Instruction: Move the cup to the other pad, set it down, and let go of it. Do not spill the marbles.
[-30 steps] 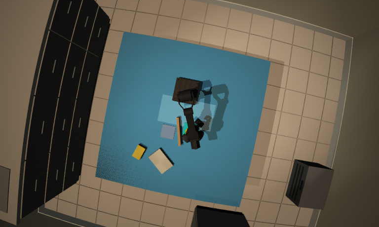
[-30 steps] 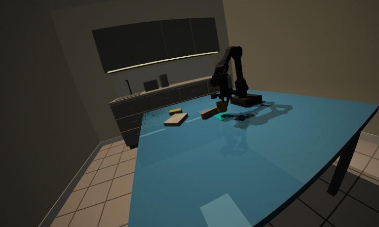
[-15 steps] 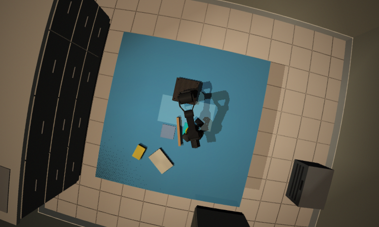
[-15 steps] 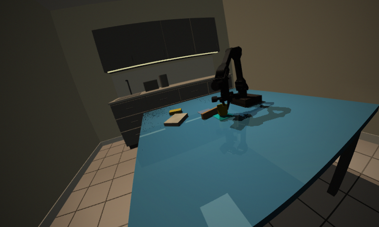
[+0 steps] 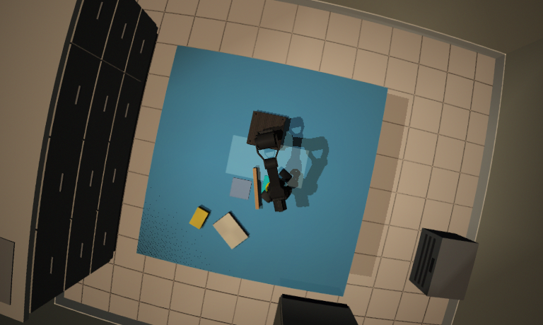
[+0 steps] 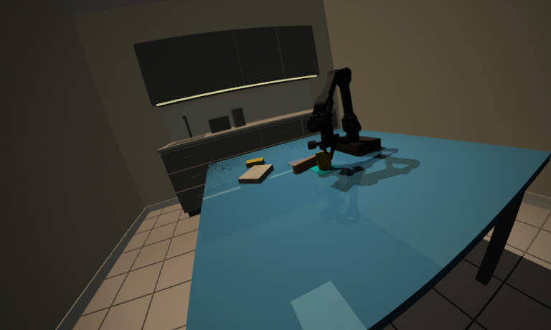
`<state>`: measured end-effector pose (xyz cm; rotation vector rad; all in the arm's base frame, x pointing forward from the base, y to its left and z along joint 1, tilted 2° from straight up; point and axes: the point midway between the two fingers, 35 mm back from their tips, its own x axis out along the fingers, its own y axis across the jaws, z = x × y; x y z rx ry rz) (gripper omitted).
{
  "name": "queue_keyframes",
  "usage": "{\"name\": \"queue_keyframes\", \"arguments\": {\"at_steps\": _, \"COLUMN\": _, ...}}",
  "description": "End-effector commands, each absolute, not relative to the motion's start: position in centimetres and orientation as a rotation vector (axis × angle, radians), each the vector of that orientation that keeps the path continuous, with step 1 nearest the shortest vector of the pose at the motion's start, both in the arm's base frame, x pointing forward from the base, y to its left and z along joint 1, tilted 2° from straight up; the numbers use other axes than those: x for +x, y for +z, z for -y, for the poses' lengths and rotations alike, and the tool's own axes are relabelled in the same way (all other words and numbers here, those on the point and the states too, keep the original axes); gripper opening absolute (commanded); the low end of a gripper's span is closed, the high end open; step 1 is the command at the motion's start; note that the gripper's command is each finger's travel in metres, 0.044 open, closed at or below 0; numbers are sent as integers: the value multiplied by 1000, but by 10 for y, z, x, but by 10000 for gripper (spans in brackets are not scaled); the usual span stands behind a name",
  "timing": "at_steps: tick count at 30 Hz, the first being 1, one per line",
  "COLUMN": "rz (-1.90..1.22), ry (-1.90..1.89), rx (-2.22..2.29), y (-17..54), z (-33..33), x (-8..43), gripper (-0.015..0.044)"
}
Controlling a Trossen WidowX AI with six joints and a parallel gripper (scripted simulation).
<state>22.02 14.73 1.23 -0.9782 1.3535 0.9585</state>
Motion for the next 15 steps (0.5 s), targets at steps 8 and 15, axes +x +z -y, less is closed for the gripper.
{"name": "queue_keyframes", "arguments": {"at_steps": 8, "rz": -1352, "ry": 958, "rx": -978, "y": 13, "z": -147, "x": 220, "gripper": 147}}
{"name": "queue_keyframes", "arguments": {"at_steps": 15, "rz": -1353, "ry": 958, "rx": -978, "y": 16, "z": -148, "x": 221, "gripper": 147}}
